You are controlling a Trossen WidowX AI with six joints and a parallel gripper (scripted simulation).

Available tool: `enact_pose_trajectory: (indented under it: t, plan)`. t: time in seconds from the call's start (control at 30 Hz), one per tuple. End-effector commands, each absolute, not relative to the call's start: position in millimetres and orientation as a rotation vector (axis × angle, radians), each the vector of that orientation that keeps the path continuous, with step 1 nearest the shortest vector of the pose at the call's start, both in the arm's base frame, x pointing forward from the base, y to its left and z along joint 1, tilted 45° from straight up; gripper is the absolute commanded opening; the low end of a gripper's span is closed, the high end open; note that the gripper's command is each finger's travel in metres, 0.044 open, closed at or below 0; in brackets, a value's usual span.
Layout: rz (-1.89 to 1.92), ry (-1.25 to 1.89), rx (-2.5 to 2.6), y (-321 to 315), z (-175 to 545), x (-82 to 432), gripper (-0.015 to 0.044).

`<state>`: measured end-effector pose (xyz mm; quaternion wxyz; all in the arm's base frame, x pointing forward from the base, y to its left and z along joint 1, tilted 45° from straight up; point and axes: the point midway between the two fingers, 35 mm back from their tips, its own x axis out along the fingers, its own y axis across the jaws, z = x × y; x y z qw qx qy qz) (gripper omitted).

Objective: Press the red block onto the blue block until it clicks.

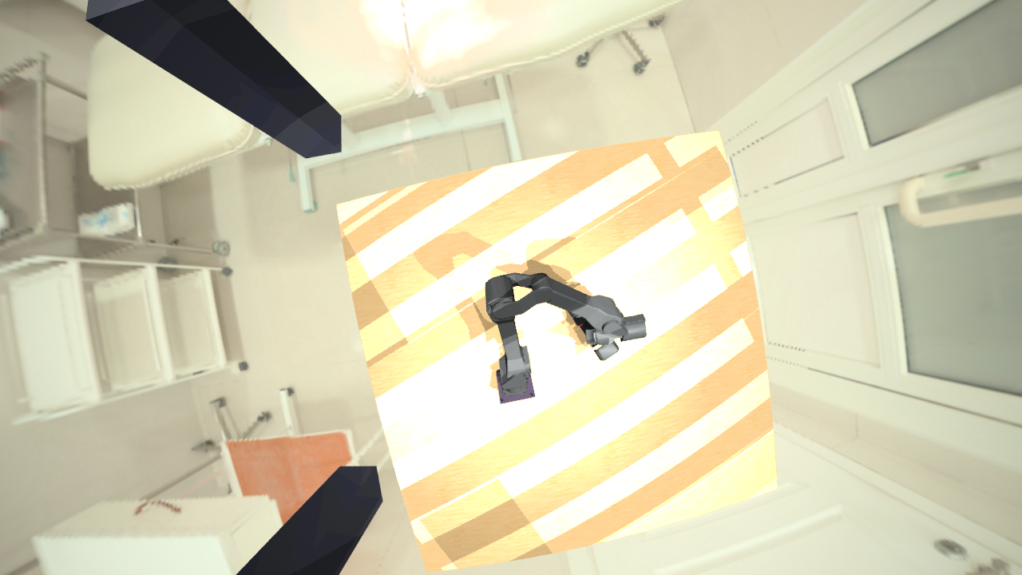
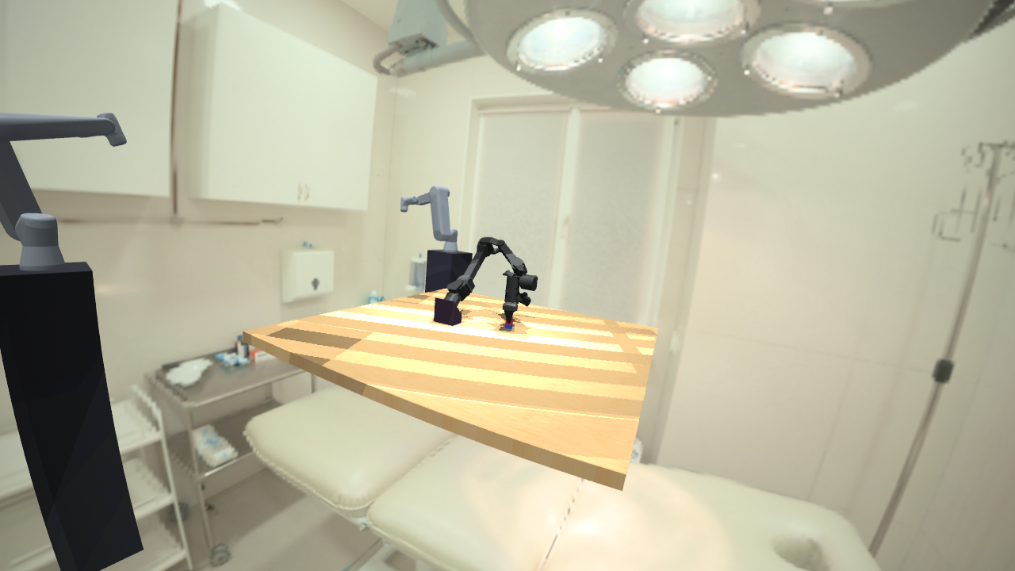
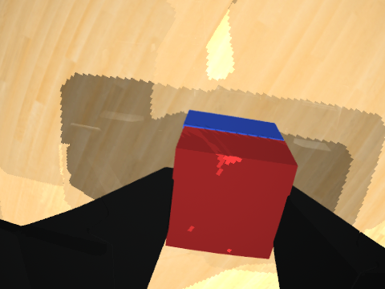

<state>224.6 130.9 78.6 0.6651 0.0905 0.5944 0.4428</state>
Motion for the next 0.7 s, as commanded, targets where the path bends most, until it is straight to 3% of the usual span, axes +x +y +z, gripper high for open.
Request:
enact_pose_trajectory:
  t: [0.0, 0.13, 0.4, 0.67]
  plan:
    - [1.001, 1.342, 0.203, 130.8, 78.8, 224.6, 0.0]
    - [1.001, 1.342, 0.203, 130.8, 78.8, 224.6, 0.0]
    - [1.001, 1.342, 0.203, 130.8, 78.8, 224.6, 0.021]
    - [1.001, 1.342, 0.203, 130.8, 78.8, 224.6, 0.022]
